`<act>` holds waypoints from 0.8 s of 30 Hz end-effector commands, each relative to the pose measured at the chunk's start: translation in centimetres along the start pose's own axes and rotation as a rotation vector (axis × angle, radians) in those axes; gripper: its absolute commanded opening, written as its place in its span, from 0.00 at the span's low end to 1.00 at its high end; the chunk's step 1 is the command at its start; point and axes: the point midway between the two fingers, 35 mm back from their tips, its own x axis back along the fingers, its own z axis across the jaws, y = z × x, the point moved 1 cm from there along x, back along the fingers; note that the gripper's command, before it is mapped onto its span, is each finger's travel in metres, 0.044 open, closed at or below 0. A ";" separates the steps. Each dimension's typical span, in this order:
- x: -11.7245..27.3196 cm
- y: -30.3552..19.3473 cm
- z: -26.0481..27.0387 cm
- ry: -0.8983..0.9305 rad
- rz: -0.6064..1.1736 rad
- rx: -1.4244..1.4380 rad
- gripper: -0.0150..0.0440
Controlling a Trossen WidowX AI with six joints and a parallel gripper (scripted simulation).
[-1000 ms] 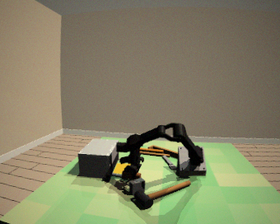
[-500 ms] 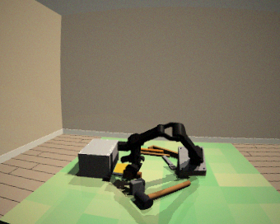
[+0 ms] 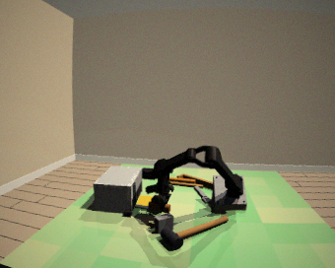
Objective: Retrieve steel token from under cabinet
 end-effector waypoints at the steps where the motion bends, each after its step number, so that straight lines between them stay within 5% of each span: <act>1: -0.1 -0.1 -0.9 -0.010 0.001 -0.002 0.25; 24: -0.1 -0.3 -2.4 -0.010 0.001 -0.002 0.25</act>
